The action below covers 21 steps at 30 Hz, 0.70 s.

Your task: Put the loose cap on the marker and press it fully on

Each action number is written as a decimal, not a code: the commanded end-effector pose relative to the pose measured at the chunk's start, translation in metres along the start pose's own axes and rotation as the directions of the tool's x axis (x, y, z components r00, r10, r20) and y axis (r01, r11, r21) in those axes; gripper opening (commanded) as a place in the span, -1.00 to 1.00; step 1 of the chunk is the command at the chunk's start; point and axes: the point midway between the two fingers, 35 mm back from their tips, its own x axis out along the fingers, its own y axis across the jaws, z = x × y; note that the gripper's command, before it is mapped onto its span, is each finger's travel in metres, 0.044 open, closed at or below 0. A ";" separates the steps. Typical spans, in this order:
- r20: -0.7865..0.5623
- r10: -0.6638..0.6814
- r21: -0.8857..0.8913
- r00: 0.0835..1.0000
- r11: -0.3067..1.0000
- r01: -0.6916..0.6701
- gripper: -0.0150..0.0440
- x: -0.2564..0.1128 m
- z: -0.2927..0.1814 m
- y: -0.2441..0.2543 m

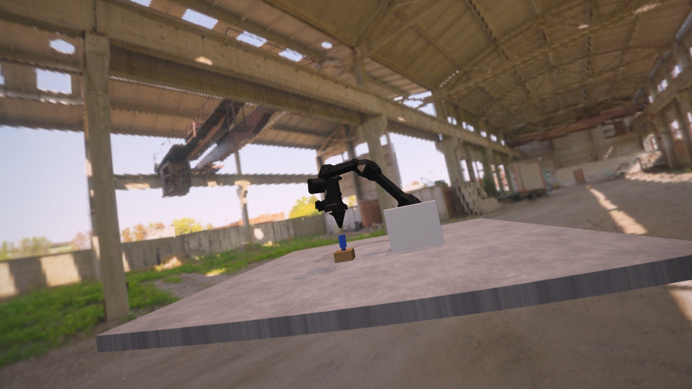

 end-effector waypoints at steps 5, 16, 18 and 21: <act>0.004 0.000 -0.004 1.000 1.000 0.000 -0.49 0.005 0.001 0.000; 0.005 -0.001 -0.004 1.000 1.000 0.001 -0.49 0.021 0.001 0.000; 0.005 -0.001 -0.003 1.000 1.000 0.001 -0.49 0.024 0.001 0.000; 0.005 -0.001 -0.003 1.000 1.000 0.001 -0.49 0.028 0.001 0.000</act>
